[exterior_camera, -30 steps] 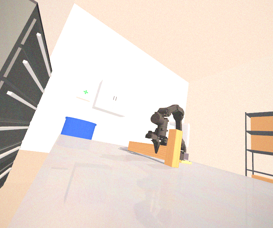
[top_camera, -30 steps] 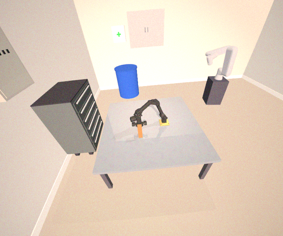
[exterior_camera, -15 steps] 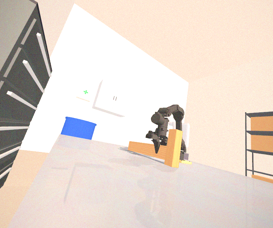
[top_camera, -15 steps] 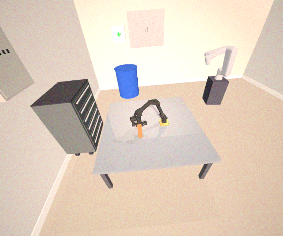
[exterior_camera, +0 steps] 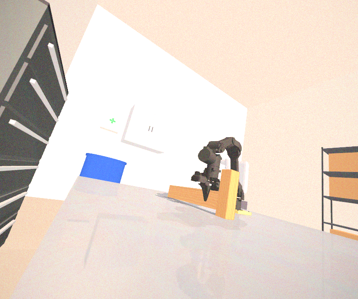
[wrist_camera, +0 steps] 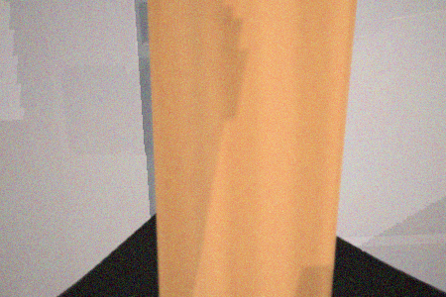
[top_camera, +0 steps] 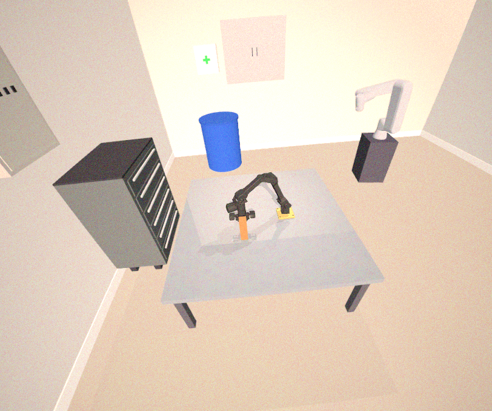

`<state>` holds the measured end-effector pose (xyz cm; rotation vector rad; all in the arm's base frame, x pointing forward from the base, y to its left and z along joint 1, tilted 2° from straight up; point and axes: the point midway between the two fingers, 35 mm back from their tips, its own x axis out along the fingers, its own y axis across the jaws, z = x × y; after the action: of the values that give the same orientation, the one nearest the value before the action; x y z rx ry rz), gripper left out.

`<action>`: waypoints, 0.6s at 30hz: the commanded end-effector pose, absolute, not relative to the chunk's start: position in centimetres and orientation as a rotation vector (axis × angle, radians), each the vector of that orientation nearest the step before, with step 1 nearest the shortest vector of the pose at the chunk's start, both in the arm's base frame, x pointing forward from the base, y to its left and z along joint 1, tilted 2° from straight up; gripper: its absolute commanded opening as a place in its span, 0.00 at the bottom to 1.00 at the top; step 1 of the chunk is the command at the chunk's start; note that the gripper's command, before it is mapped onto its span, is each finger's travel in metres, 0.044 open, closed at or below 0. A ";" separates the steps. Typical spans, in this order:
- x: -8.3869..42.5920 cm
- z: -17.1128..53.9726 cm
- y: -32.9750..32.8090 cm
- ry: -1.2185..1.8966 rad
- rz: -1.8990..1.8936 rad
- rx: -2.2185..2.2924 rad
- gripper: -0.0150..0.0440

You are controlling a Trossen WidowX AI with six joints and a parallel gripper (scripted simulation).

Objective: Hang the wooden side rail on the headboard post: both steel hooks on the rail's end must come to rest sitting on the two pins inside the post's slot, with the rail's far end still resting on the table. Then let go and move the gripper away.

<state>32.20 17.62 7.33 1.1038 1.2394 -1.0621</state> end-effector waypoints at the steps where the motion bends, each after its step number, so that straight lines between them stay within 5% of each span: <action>1: 32.2 7.4 17.8 1.239 -1.059 1.110 0.25; 18: 32.1 7.4 18.0 1.239 -1.059 1.110 0.25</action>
<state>32.11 17.79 7.27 1.1028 1.2377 -1.0606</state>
